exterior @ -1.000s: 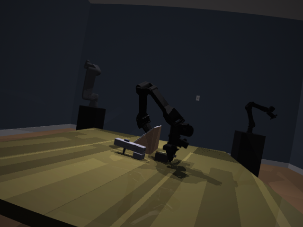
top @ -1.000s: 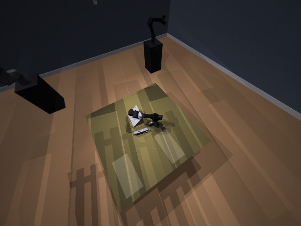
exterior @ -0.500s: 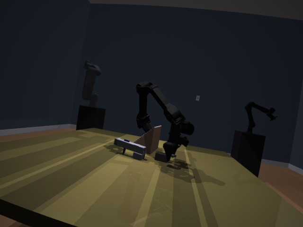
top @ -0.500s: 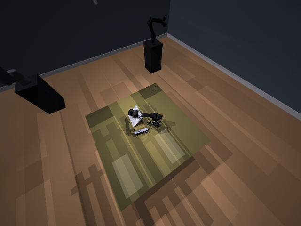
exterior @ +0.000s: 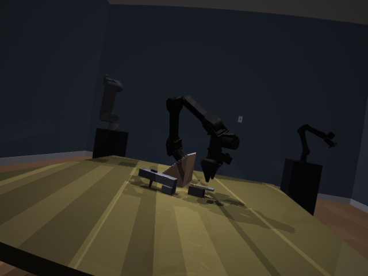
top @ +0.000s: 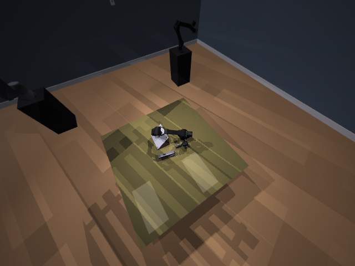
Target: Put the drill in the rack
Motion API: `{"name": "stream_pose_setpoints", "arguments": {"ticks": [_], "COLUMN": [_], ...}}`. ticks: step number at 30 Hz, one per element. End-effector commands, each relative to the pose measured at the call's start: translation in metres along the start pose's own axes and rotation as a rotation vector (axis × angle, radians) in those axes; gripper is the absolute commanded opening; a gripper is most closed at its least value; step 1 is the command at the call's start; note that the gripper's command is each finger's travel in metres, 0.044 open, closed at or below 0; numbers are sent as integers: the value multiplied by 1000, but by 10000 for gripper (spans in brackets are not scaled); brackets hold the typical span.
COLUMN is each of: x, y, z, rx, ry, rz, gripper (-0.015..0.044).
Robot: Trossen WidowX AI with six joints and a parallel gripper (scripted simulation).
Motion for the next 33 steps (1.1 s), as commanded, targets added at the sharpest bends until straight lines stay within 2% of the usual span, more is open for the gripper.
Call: {"name": "stream_pose_setpoints", "arguments": {"ticks": [1, 6, 14, 17, 25, 33], "x": [1, 24, 41, 37, 7, -53], "y": [-2, -50, -170, -209, -307, -386], "z": [-1, -24, -42, -39, -15, 28], "rx": [-11, -286, -754, -879, -1162, -1358], "ry": [1, 22, 112, 155, 306, 516], "rz": [-7, -185, -500, -593, -842, -1104], "gripper": [440, 440, 440, 440, 440, 440]}}
Point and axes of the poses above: the point midway between the two fingers, 35 mm back from their tips, its own y axis out along the fingers, its own z axis across the jaws, x = y × z, the point moved 2 cm from there along -y, back along the fingers, and after that the axes turned 9 degrees about -y, right-handed, at the moved point
